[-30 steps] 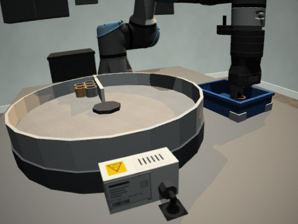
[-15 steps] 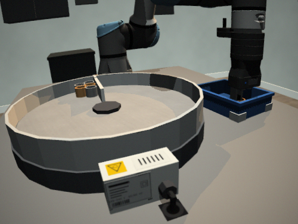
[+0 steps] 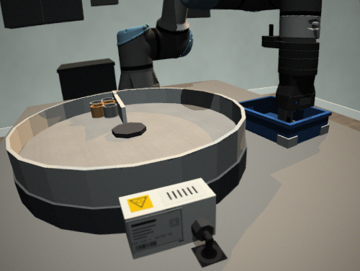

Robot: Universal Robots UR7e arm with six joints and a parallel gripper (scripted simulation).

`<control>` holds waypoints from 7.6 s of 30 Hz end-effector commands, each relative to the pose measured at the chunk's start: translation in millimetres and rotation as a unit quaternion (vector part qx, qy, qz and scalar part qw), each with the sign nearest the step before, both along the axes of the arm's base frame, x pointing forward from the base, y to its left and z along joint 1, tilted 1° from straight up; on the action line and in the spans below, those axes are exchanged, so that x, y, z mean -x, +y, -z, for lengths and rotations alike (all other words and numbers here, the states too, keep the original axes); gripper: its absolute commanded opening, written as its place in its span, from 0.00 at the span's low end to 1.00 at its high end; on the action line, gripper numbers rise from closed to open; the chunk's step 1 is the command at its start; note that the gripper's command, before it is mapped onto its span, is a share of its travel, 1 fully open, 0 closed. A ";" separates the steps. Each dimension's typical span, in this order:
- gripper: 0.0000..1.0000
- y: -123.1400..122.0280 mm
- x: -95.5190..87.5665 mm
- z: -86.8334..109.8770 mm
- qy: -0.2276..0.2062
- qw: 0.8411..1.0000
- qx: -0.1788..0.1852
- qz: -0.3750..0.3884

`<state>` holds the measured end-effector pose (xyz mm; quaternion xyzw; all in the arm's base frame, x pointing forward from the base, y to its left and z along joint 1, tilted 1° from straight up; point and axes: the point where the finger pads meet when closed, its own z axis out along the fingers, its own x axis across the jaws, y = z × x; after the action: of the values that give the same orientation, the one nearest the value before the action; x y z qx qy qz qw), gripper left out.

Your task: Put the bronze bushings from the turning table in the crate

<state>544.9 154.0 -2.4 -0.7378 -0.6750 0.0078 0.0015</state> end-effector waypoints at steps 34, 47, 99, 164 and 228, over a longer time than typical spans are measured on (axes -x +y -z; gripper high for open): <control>0.42 0.0 -0.3 1.8 -0.001 1.000 0.000 0.000; 0.42 0.0 -0.3 1.8 -0.001 1.000 0.000 0.000; 0.42 -0.1 -0.4 0.6 -0.001 1.000 0.000 0.000; 0.42 -1.5 -0.6 -21.3 -0.001 1.000 0.000 0.000; 0.42 -1.0 -2.2 -135.2 -0.003 1.000 0.000 0.000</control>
<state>546.8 153.0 132.1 -0.7377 -0.6751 0.0065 0.0005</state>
